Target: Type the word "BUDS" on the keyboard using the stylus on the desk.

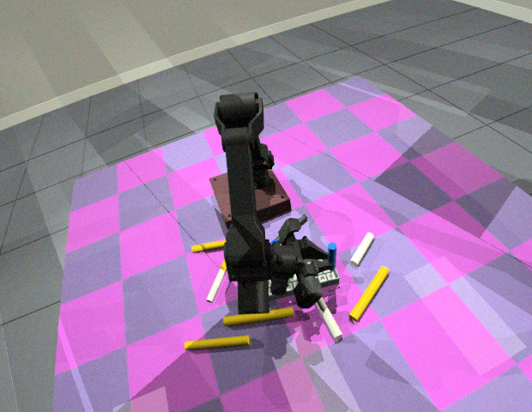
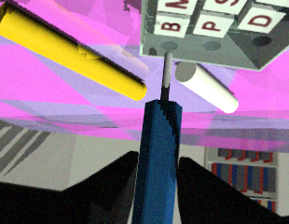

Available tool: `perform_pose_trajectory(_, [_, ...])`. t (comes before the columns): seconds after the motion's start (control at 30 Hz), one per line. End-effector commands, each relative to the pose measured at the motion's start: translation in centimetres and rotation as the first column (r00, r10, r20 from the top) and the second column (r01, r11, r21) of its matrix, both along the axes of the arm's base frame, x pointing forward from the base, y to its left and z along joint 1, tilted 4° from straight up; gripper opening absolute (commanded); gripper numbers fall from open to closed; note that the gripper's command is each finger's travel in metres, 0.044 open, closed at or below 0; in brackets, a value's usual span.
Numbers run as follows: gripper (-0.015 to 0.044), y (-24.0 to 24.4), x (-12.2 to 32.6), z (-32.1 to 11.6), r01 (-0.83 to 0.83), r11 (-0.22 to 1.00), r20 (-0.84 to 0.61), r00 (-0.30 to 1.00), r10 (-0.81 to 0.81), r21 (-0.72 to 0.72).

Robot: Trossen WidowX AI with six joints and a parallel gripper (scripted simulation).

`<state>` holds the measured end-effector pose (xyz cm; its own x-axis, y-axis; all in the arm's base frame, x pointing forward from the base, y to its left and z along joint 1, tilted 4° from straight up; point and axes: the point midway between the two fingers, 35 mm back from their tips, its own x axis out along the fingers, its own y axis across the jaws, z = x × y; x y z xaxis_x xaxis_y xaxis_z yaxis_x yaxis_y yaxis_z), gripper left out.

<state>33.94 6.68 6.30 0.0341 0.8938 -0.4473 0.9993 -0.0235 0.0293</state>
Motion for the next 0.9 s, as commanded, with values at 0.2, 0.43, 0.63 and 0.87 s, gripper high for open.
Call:
perform_pose_trajectory(0.2, [0.0081, 0.0, 0.2, -0.5, 0.003, 1.0, 0.002, 1.0, -0.003, 0.004])
perform_pose_trajectory(0.43, [0.0081, 0.1, 0.2, -1.0, 0.003, 1.0, 0.002, 1.0, -0.003, 0.004])
perform_pose_trajectory(0.63, [0.0081, 0.1, 0.2, -1.2, 0.003, 1.0, 0.002, 1.0, -0.003, 0.004])
perform_pose_trajectory(0.87, [0.0081, 0.1, 0.2, -1.6, 0.003, 1.0, 0.002, 1.0, -0.003, 0.004])
